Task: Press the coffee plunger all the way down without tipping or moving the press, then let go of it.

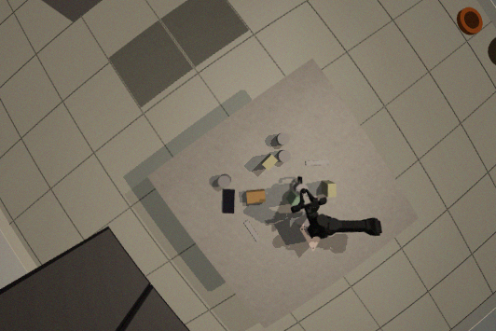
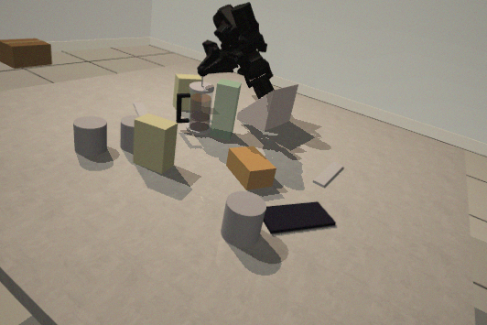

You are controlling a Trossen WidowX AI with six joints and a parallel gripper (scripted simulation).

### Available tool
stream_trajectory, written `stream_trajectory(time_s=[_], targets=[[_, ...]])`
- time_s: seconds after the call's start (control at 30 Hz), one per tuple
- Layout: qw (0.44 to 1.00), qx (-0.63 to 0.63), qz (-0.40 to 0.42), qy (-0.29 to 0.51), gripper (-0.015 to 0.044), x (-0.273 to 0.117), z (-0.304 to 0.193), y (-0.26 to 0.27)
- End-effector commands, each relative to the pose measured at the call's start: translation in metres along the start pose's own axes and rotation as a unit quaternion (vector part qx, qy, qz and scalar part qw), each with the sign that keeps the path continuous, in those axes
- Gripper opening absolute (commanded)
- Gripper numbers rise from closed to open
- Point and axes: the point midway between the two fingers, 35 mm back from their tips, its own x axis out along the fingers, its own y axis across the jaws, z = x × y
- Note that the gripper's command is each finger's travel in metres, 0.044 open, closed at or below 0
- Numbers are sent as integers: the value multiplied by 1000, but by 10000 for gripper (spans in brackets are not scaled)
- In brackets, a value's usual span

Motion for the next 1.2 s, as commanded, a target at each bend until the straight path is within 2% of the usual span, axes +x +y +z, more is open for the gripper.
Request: stream_trajectory(time_s=[0.0,1.17], targets=[[1000,-22,-2,8,115,8,-17,-1],[1000,-21,-3,8,115,17,-9,0]])
